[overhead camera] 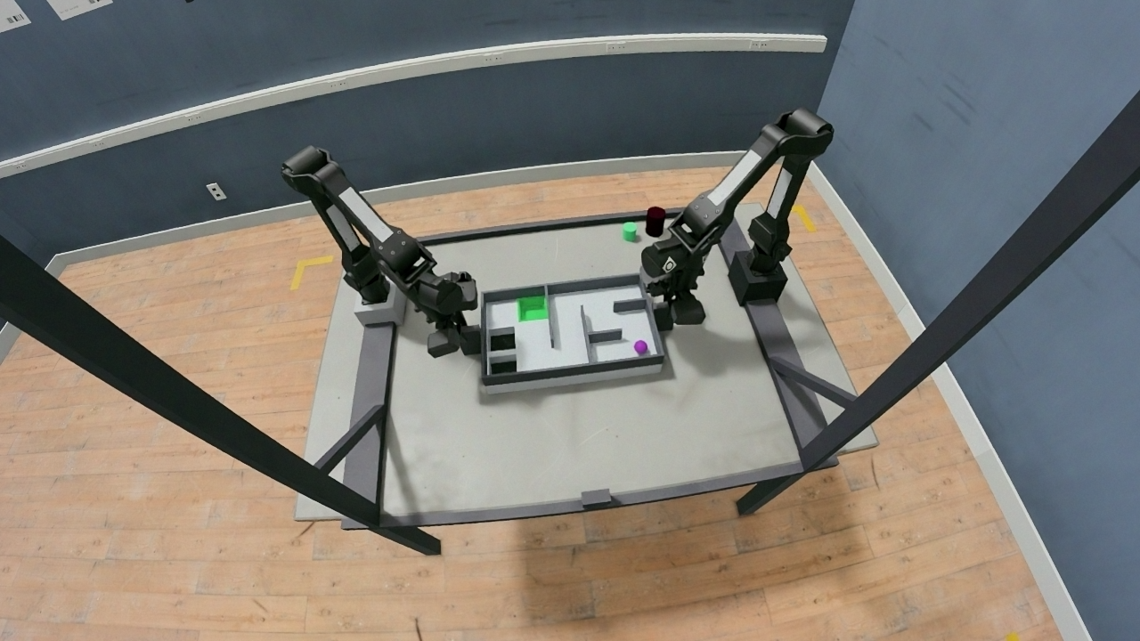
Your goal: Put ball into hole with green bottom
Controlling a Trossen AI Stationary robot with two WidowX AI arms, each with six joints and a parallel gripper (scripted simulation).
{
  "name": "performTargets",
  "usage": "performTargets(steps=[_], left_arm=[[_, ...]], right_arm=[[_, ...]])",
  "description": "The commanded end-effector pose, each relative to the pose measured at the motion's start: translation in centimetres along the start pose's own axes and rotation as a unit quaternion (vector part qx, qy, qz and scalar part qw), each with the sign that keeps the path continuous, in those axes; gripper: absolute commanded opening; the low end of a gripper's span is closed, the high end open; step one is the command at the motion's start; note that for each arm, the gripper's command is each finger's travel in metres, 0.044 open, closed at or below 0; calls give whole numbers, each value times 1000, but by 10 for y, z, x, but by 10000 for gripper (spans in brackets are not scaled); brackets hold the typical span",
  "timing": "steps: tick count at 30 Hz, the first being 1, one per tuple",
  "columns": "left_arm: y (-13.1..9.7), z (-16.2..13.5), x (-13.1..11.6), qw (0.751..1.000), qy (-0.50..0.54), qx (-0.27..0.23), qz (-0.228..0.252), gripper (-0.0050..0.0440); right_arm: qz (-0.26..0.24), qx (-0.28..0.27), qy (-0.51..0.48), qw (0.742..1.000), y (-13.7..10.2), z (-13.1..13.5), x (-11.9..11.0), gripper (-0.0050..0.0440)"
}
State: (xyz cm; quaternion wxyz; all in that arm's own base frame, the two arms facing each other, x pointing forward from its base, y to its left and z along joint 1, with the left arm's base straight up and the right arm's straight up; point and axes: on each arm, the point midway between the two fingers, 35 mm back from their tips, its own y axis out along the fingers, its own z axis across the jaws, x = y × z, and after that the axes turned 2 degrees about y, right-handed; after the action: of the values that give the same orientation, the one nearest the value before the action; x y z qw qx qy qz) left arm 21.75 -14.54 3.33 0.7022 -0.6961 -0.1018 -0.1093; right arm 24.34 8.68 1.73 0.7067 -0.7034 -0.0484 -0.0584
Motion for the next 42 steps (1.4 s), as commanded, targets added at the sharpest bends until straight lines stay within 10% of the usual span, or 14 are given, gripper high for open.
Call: performTargets(steps=[1,42], left_arm=[[-6,-4,5,1000,0,-8,-10,180],[-10,-7,9,1000,-3,-14,-17,180]], right_arm=[[-5,3,1,1000,-1,0,3,180],[-4,3,1,1000,-1,0,2,180]])
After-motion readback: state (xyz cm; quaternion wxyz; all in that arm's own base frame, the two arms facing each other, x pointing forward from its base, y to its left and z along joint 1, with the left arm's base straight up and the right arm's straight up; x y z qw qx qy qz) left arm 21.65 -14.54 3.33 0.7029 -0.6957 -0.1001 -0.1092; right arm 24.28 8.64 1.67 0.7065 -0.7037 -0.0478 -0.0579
